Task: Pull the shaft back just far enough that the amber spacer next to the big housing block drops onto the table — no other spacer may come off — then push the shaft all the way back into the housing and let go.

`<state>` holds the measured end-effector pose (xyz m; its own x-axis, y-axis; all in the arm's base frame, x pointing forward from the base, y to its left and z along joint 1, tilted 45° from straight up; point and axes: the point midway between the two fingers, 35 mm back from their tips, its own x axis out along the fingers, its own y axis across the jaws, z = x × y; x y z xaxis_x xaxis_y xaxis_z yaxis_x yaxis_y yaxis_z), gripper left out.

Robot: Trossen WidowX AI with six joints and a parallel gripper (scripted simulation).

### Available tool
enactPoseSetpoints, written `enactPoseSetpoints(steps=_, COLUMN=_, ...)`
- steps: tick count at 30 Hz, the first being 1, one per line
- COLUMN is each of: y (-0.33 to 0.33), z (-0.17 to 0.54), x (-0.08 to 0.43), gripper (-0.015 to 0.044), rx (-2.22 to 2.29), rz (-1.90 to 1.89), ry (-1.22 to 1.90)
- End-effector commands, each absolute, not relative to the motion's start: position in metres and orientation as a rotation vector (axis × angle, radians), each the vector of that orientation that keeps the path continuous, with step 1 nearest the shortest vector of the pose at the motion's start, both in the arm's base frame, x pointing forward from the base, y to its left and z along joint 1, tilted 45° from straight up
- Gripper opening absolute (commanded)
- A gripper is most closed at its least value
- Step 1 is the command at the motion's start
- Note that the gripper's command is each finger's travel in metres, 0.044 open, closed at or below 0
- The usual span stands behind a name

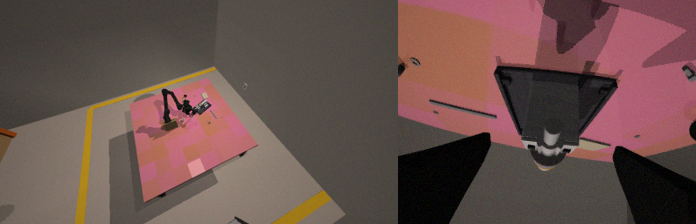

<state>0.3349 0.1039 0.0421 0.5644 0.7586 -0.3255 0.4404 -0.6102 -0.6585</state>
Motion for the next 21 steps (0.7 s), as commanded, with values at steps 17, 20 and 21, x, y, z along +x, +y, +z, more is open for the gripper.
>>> enactPoseSetpoints(steps=17, y=0.096, z=0.031, x=0.378, gripper=0.0440, rx=-1.662, rz=1.119, ry=-0.429)
enactPoseSetpoints(steps=20, y=0.098, z=0.026, x=0.389, gripper=0.0440, rx=-1.325, rz=1.224, ry=-0.147)
enactPoseSetpoints(steps=21, y=0.099, z=0.025, x=0.392, gripper=0.0440, rx=-1.209, rz=1.248, ry=-0.047)
